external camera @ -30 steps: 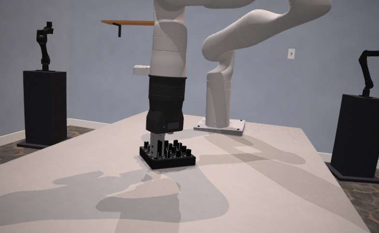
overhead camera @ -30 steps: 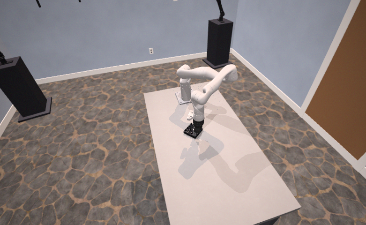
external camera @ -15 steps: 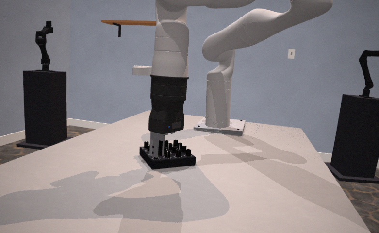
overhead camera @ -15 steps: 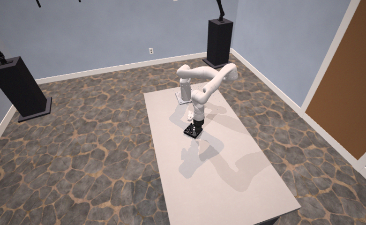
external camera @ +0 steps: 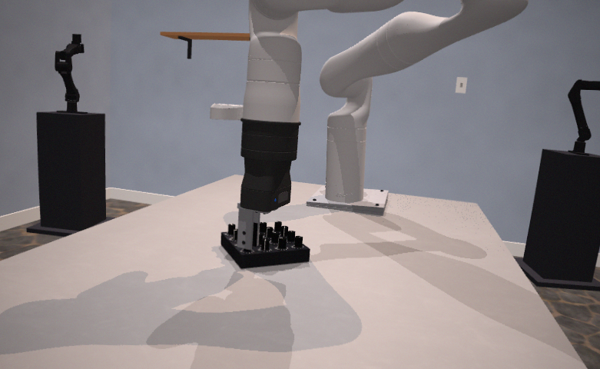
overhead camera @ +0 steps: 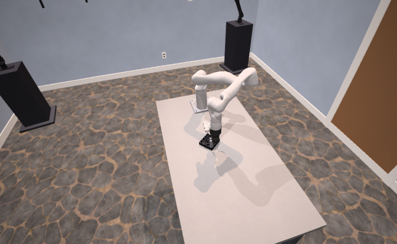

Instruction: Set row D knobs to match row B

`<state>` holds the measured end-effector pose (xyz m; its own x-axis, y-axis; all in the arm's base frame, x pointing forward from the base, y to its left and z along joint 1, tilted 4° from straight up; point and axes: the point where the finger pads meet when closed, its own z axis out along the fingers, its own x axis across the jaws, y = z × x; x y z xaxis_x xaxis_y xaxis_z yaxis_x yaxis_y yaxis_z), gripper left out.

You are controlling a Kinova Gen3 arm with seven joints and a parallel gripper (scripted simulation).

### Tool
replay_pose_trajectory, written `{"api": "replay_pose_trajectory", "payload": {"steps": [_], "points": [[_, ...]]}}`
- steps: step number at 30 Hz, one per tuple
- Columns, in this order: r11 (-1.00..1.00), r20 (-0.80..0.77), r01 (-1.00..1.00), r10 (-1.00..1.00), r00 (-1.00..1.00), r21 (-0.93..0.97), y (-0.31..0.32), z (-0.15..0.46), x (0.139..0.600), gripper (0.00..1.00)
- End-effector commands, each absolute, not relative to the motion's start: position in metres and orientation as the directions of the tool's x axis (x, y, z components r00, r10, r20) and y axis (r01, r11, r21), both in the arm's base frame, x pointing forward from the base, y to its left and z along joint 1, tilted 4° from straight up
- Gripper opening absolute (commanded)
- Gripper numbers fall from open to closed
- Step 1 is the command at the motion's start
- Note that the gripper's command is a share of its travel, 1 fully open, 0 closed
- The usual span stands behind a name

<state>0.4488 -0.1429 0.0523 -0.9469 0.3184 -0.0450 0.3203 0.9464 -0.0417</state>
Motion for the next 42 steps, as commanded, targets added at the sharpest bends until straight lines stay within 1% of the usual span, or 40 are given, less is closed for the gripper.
{"api": "replay_pose_trajectory", "payload": {"steps": [1,5,7,19,39,42], "points": [[0.958,-0.047,0.285,0.283,-0.958,-0.042,-0.1428,0.0532,0.4491,0.30],[0.976,-0.044,0.213,0.211,-0.976,-0.045,-0.1428,0.0532,0.4491,0.30],[0.976,-0.044,0.213,0.211,-0.976,-0.045,-0.1428,0.0532,0.4491,0.30],[0.999,-0.033,-0.003,-0.005,-0.999,-0.054,-0.1428,0.0532,0.4491,0.30],[0.957,-0.016,-0.283,-0.284,-0.959,-0.061,-0.1428,0.0532,0.4491,0.30],[0.953,-0.016,-0.295,-0.297,-0.955,-0.061,-0.1428,0.0532,0.4491,0.30]]}}
